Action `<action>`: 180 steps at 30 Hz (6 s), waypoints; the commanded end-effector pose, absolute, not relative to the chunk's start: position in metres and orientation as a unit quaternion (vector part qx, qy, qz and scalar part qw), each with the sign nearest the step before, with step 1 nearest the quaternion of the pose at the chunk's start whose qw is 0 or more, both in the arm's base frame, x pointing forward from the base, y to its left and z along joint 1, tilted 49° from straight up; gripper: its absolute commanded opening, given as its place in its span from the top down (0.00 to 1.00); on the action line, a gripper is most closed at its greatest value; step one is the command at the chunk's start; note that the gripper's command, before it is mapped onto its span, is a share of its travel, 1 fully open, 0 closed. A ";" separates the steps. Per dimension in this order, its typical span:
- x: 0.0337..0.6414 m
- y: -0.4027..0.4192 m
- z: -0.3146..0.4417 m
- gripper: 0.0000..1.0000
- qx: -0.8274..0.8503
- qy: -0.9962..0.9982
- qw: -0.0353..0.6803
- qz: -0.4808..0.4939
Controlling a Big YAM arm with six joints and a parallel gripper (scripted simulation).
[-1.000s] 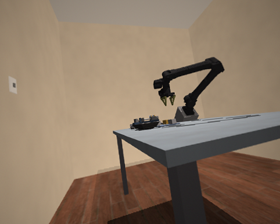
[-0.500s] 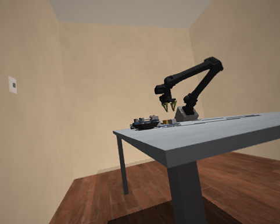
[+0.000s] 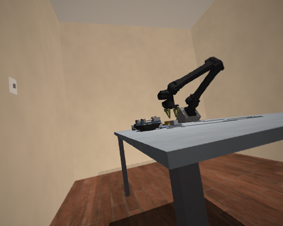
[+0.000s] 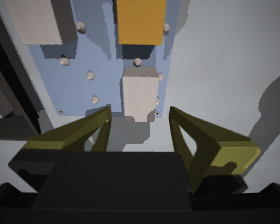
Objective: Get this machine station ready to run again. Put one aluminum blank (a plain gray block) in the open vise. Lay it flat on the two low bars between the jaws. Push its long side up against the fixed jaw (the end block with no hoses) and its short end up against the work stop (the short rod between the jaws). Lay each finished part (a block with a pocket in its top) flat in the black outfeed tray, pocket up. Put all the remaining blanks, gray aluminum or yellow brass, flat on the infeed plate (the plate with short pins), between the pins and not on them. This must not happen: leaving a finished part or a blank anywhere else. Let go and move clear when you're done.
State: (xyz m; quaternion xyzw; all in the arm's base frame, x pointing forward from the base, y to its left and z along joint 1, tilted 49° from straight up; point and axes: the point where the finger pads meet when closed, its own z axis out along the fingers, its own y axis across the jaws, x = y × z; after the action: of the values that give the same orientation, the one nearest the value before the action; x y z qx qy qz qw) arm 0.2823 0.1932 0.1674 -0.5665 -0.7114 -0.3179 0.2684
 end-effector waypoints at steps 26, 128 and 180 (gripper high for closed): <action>0.279 0.209 0.154 0.36 -0.572 -0.708 0.278 -0.307; 0.279 0.212 0.150 0.36 -0.574 -0.706 0.277 -0.308; 0.278 0.220 0.143 0.36 -0.573 -0.708 0.278 -0.307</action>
State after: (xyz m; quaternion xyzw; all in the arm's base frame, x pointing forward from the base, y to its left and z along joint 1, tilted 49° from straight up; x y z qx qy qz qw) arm 0.2818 0.2150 0.1495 -0.5745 -0.7046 -0.3147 0.2730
